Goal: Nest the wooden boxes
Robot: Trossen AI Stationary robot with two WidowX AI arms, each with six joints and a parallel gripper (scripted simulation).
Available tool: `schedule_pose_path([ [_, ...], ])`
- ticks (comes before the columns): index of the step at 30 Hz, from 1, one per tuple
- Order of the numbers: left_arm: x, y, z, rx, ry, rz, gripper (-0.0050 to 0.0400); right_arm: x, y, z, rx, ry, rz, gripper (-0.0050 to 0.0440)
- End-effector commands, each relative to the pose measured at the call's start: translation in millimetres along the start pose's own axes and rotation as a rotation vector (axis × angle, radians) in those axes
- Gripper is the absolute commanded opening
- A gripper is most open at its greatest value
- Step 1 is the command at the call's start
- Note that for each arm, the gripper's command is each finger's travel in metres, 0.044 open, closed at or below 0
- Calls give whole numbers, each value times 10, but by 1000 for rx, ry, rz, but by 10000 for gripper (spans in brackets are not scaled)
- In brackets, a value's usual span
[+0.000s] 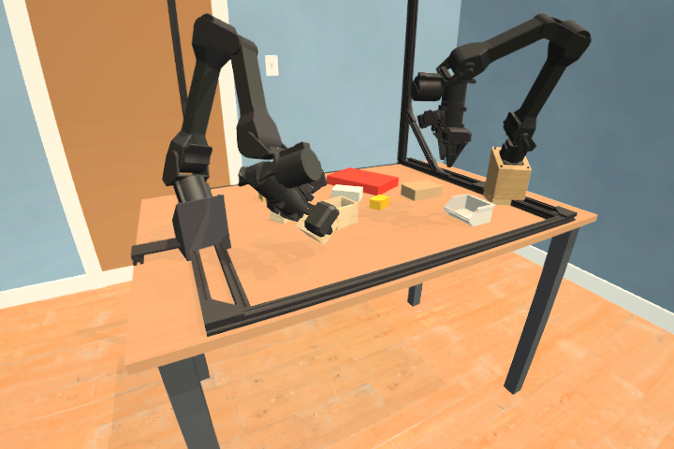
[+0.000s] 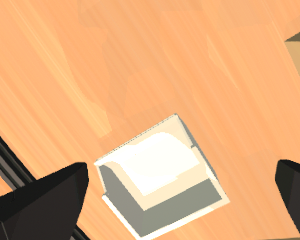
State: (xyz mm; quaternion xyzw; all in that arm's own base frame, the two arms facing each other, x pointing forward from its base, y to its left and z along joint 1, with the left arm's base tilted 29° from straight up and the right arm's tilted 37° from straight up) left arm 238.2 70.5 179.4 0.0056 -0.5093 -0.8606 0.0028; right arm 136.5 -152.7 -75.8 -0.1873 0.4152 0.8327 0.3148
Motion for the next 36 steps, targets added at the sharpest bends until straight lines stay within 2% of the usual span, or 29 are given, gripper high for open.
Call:
schedule_pose_path([
  [1,1,-2,-2,4,5,1,400,94,9,32,-7,-10,-57,0],
  [7,1,-2,-2,4,5,1,400,103,51,30,-7,-10,-75,0],
  [13,1,-2,-2,4,5,1,400,254,64,36,-4,-11,-214,0],
  [18,1,-2,-2,4,5,1,400,258,64,36,-4,-11,-218,0],
  [30,1,-2,-2,4,5,1,400,258,64,36,-4,-11,-218,288],
  [32,1,-2,-2,4,5,1,400,258,64,36,-4,-11,-218,288],
  [36,1,-2,-2,4,5,1,400,258,64,36,-4,-11,-218,384],
])
Point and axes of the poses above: on each arm, the point midway between the two fingers, 35 mm back from their tips, its own y axis back along the fingers, its own z axis across the jaws, x = y × z, the point moved 8 cm from there along y, back along the fingers, and after that the axes turned 1 degree about y, right-handed, at the moved point
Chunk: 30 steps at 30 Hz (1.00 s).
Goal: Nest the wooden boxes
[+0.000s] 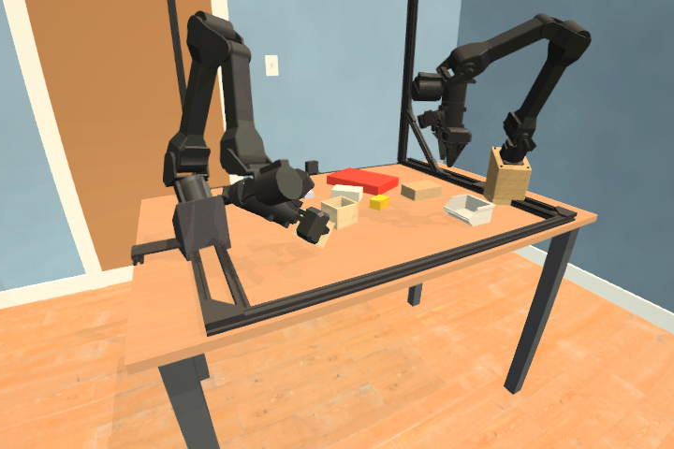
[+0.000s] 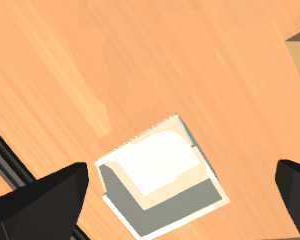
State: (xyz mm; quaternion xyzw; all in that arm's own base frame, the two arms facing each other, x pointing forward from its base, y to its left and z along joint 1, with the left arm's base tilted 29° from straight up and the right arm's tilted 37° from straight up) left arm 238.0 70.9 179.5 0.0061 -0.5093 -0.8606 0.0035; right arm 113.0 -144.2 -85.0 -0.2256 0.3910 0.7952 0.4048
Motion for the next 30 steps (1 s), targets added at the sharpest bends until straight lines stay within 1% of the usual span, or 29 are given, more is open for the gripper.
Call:
schedule_pose_path([
  [1,0,0,-6,4,3,0,400,3,-3,10,-4,1,-3,400],
  [17,0,0,-6,4,3,0,400,3,-3,10,-4,1,-3,400],
  [18,0,0,-6,4,3,0,400,-5,-6,0,-4,-1,11,400],
  [19,0,0,-6,4,3,0,400,-30,-17,-29,-3,-7,53,400],
  [20,0,0,-6,4,3,0,400,-76,-30,-71,-2,-16,123,400],
  [21,0,0,-6,4,3,0,400,-156,-46,-148,14,6,200,400],
  [22,0,0,-6,4,3,0,400,-212,-55,-193,25,21,249,400],
  [28,0,0,-6,4,3,0,400,-403,-64,-241,27,15,448,400],
  [30,0,0,-6,4,3,0,400,-403,-64,-241,27,15,448,400],
])
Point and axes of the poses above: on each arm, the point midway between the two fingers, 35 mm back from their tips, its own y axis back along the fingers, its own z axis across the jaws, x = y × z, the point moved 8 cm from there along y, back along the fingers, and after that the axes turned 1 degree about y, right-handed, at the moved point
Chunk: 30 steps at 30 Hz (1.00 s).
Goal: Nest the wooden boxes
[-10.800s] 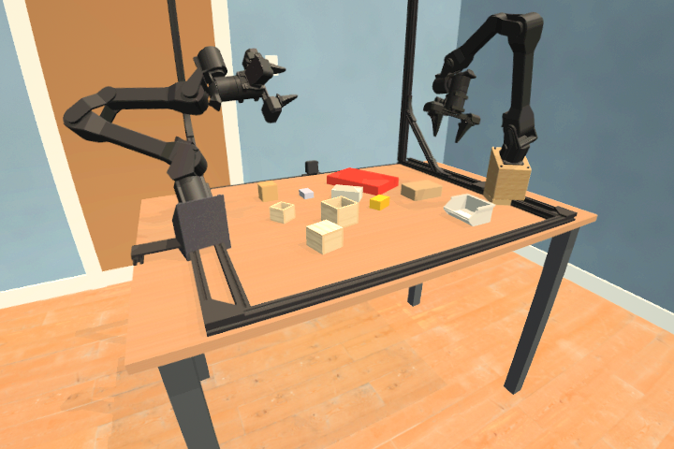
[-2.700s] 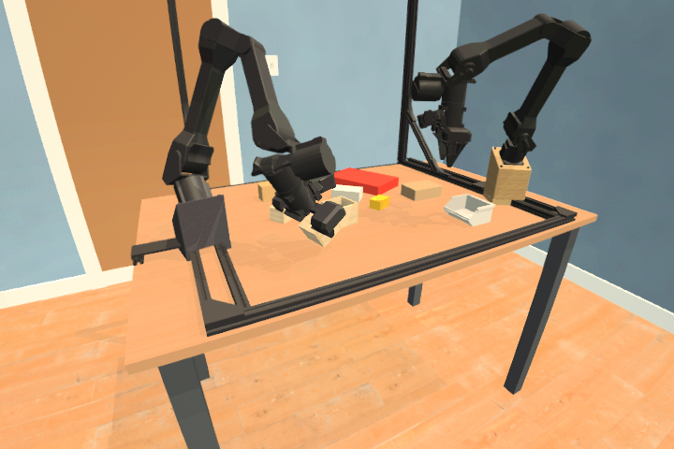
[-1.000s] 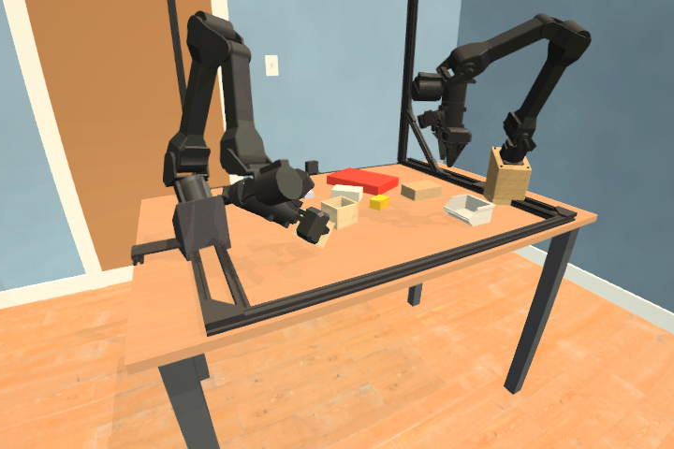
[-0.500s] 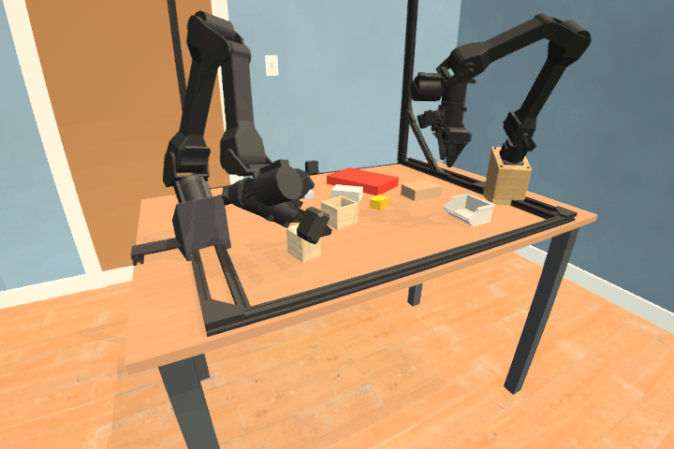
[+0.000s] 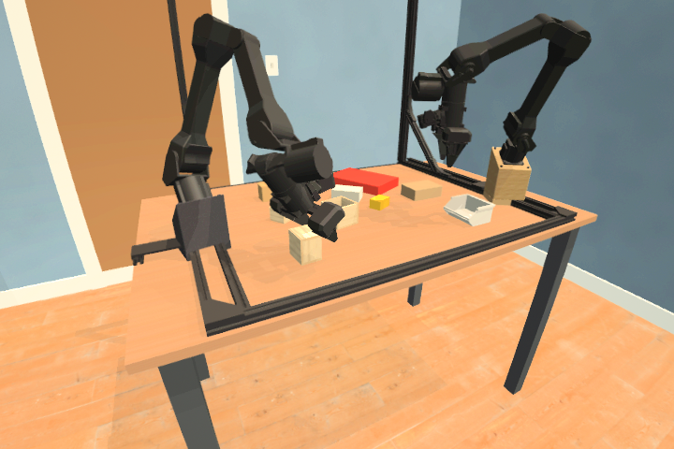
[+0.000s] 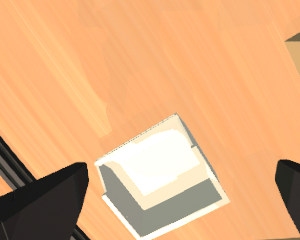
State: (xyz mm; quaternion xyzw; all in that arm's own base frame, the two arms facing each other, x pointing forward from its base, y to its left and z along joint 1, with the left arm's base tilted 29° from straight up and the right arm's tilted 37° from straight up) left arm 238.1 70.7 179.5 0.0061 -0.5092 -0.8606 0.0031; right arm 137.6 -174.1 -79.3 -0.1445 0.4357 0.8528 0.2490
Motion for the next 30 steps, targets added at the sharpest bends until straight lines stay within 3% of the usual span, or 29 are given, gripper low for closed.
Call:
schedule_pose_path([
  [1,0,-2,-4,4,4,1,400,-142,69,-37,6,9,144,400],
  [7,0,-2,-4,4,4,1,400,-375,203,-67,23,38,358,400],
  [15,0,-2,-4,4,4,1,400,-538,379,83,-39,14,577,400],
  [30,0,-2,-4,4,4,1,400,-503,405,10,-39,14,582,400],
])
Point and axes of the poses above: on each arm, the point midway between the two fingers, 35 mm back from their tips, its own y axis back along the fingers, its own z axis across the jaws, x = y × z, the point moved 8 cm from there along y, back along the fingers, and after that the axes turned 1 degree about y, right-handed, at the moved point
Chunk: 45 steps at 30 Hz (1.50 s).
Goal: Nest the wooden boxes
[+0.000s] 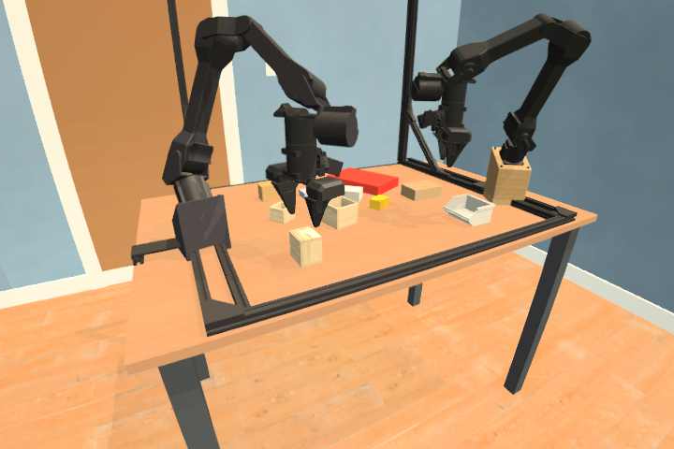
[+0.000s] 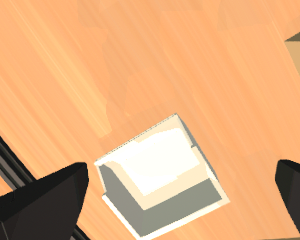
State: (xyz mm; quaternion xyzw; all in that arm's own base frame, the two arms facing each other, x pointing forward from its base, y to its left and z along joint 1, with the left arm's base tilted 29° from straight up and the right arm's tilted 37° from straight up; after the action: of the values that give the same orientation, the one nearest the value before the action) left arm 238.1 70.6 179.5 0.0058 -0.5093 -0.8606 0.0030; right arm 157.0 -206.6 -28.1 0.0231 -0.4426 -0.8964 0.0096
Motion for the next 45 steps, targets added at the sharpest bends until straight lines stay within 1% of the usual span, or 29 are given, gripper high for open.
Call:
schedule_pose_path([
  [1,0,-2,-3,4,4,1,400,-1,10,-16,3,4,3,400],
  [14,0,-2,-3,4,4,1,400,-1,10,-16,3,4,3,400],
  [15,0,-2,-3,4,4,1,400,-1,8,-16,3,-17,3,400],
  [17,0,-2,-3,4,4,1,400,-1,-11,-16,3,-173,3,400],
  [18,0,-2,-3,4,4,1,400,-1,-13,-16,3,-194,3,400],
  [24,0,-2,-3,4,4,1,400,-1,-13,-16,3,-194,3,400],
  [25,0,-2,-3,4,4,1,400,0,-28,-16,3,-194,3,400],
  [28,0,-2,-3,4,4,1,400,3,-181,-12,3,-194,3,400],
  [38,0,-2,-3,4,4,1,400,1,-219,-13,3,-194,3,400],
  [45,0,-2,-3,4,4,1,400,-6,-333,-23,3,-195,3,400],
])
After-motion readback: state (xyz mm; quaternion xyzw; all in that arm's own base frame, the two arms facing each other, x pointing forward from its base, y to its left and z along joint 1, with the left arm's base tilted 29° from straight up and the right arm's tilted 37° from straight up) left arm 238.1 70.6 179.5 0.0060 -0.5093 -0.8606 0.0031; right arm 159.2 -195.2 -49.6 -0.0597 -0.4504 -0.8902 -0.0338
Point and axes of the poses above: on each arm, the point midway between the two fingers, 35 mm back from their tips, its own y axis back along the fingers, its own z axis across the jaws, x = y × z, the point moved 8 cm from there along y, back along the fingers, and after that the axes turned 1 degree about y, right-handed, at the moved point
